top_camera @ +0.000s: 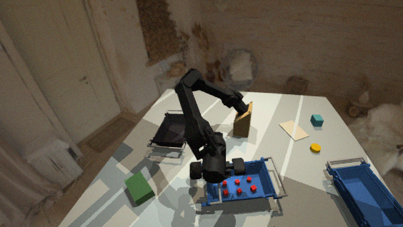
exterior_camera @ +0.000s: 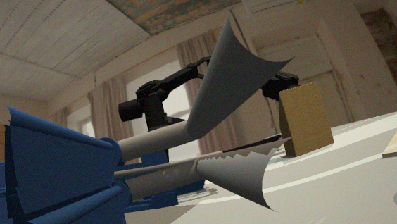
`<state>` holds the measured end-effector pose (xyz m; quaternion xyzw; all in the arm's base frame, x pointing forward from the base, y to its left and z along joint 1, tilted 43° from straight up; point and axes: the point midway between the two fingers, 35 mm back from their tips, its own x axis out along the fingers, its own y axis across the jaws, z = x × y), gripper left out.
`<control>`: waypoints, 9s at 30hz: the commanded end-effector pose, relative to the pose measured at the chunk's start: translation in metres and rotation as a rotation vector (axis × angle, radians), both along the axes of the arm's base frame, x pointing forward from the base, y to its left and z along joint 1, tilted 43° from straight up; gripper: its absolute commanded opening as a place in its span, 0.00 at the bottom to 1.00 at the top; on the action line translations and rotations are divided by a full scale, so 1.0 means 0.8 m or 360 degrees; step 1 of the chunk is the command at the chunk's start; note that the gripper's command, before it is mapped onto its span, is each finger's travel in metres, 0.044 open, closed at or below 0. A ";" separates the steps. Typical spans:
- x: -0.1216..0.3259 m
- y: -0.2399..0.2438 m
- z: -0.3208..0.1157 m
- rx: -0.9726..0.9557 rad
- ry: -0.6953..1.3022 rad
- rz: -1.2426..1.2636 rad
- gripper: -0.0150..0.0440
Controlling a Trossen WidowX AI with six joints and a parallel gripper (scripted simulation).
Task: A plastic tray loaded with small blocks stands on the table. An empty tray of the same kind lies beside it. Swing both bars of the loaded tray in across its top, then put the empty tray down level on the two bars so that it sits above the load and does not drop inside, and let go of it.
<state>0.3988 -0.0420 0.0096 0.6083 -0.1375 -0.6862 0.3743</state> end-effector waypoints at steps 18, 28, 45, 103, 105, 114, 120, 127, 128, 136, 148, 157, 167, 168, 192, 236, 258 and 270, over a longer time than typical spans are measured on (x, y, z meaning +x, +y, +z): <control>0.003 0.028 0.036 -0.0002 -0.0022 0.0013 0.40; 0.003 0.028 0.036 -0.0002 -0.0022 0.0013 0.40; -0.001 0.100 0.120 0.0044 -0.0005 0.0088 0.40; -0.098 0.222 -0.177 -0.0144 0.3368 0.3676 0.40; -0.097 0.212 -0.188 -0.0145 0.3369 0.3674 0.40; -0.097 0.194 -0.203 -0.0145 0.3372 0.3671 0.40; -0.093 0.202 -0.173 -0.0144 0.3372 0.3671 0.40; -0.086 0.195 -0.152 -0.0144 0.3374 0.3670 0.40; -0.085 0.193 -0.150 -0.0144 0.3374 0.3670 0.40; -0.072 0.162 -0.132 -0.0144 0.3379 0.3665 0.40; -0.067 0.168 -0.111 -0.0144 0.3377 0.3667 0.40; -0.070 0.177 -0.103 -0.0140 0.3392 0.3667 0.40; -0.070 0.177 -0.103 -0.0140 0.3392 0.3667 0.40; -0.070 0.177 -0.103 -0.0140 0.3392 0.3667 0.40; -0.070 0.177 -0.103 -0.0135 0.3390 0.3664 0.25; -0.070 0.177 -0.103 -0.0135 0.3390 0.3664 0.25; -0.081 0.301 0.033 -0.0249 0.3436 0.3790 1.00; -0.055 0.081 0.128 0.0025 0.2119 0.2677 1.00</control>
